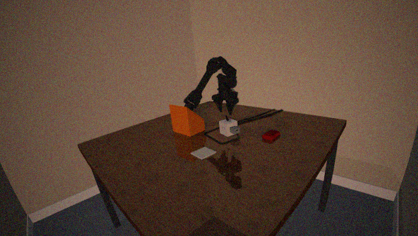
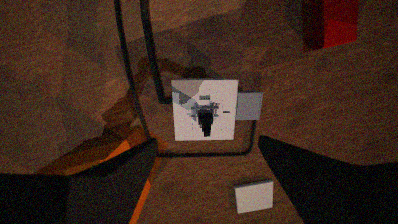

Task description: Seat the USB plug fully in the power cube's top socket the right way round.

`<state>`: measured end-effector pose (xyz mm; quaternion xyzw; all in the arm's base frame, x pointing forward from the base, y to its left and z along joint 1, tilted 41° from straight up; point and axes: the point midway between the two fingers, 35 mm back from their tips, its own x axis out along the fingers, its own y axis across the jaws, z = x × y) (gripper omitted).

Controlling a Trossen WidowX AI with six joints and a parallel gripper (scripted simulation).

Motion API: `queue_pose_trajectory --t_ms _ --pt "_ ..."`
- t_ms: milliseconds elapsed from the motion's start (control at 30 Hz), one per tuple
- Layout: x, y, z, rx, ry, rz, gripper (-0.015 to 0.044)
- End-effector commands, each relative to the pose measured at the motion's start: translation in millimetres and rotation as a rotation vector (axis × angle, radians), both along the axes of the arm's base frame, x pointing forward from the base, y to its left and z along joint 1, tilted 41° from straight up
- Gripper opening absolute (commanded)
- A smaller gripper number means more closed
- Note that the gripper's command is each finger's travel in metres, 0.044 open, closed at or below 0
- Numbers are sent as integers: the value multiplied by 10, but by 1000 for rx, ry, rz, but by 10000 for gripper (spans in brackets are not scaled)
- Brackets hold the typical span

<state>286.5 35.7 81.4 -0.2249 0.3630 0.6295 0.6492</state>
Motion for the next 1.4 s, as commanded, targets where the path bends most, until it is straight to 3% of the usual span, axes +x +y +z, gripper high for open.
queue_pose_trajectory --t_ms 0,567,1100,1367 --pt "-2 29 -27 3 3 -4 440" --pt "-11 131 -142 3 3 -4 440" --pt "-11 117 -131 1 0 1 20" --pt "-11 117 -131 1 0 1 0"
